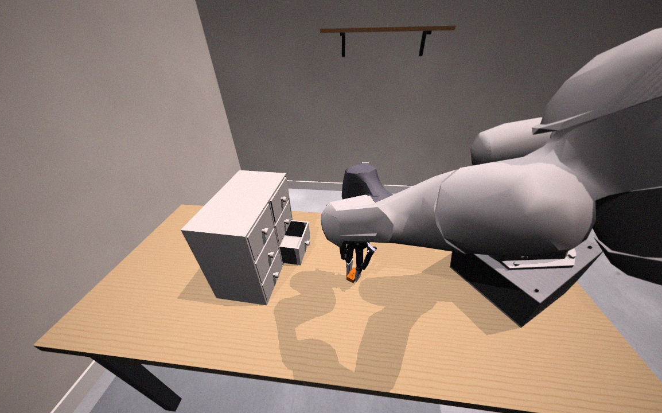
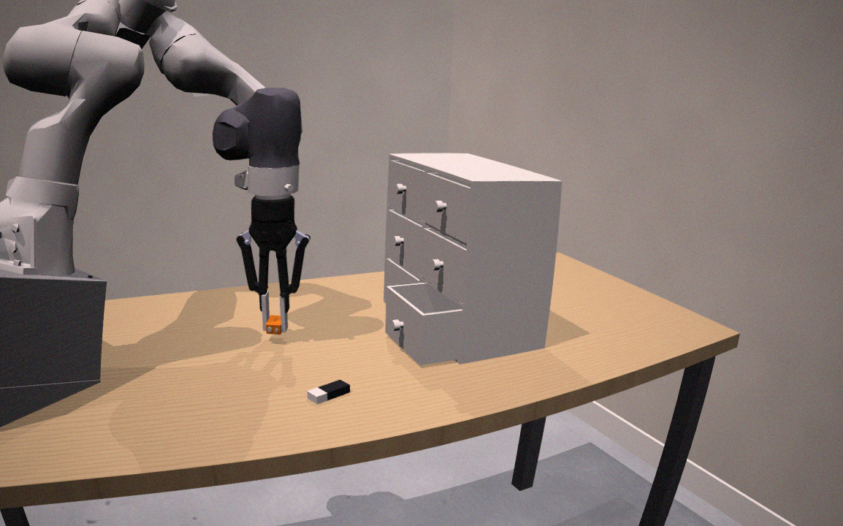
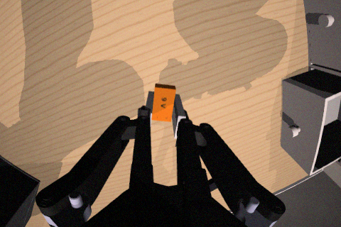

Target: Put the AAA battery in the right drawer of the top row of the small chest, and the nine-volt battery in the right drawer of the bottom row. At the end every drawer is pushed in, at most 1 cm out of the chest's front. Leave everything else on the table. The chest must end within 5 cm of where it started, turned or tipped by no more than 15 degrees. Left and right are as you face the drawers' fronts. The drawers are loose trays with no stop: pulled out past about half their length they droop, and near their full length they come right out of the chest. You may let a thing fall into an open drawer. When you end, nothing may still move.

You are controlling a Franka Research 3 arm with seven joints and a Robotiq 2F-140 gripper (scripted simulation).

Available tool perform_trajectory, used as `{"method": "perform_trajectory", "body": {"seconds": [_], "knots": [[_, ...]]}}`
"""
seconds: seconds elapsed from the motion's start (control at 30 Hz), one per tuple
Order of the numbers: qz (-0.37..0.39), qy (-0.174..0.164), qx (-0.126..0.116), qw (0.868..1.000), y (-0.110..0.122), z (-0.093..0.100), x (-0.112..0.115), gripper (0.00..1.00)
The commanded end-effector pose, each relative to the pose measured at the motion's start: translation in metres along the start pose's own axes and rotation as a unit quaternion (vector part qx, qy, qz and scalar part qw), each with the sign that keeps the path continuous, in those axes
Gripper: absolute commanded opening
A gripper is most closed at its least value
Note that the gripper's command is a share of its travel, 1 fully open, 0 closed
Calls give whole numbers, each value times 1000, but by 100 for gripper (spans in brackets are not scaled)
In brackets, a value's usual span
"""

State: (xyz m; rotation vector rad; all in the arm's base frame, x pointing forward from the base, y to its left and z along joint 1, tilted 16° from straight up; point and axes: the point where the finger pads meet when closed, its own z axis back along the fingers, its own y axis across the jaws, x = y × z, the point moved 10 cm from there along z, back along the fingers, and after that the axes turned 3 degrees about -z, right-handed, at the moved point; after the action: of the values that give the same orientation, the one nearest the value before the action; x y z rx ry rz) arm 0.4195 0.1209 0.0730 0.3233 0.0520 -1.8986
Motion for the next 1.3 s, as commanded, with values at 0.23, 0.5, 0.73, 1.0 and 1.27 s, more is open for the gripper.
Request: {"method": "perform_trajectory", "body": {"seconds": [0.23, 0.5, 0.73, 1.0, 1.27], "knots": [[-3, -1, -3, 1000, 0, 74, 0, 14], [-3, -1, -3, 1000, 0, 79, 0, 14], [36, -1, -3, 999, 3, 79, 1, 14], [174, -2, -4, 985, 15, 78, 5, 14], [223, -2, -4, 975, 19, 78, 6, 14]]}}
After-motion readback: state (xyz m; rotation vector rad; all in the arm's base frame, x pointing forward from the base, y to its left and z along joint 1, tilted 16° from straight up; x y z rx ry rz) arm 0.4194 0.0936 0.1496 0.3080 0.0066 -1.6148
